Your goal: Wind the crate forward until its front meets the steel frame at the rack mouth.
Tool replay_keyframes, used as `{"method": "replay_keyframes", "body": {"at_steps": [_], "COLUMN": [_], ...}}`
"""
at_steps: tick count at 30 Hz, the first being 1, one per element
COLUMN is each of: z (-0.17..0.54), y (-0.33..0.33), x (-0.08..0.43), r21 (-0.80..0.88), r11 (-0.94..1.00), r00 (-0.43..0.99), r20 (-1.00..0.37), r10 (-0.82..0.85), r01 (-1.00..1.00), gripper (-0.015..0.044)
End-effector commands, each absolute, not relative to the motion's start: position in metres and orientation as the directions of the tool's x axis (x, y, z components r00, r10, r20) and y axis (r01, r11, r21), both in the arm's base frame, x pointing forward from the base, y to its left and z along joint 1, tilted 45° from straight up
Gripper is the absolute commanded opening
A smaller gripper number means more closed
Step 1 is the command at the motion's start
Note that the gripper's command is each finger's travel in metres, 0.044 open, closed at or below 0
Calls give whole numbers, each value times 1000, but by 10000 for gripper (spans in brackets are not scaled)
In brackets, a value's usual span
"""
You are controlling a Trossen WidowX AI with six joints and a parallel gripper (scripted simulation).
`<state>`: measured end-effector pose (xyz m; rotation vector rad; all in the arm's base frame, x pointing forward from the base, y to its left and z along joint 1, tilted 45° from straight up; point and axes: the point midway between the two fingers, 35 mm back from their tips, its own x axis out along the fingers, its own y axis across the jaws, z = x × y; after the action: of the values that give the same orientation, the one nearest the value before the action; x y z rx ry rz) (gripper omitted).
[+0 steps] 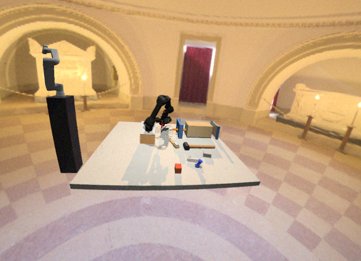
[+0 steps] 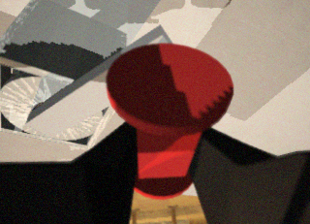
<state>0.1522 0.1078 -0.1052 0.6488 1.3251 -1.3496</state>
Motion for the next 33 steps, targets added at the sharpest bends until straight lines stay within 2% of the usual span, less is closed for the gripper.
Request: {"method": "replay_keyframes", "body": {"at_steps": [1,33], "z": [-104,-102], "y": [97,91], "x": [170,205], "r21": [-303,-301], "r11": [192,192], "r00": [-226,-224], "r20": [-913,-913], "r10": [-341,-342], "r01": [934,934], "gripper": [0,0]}}
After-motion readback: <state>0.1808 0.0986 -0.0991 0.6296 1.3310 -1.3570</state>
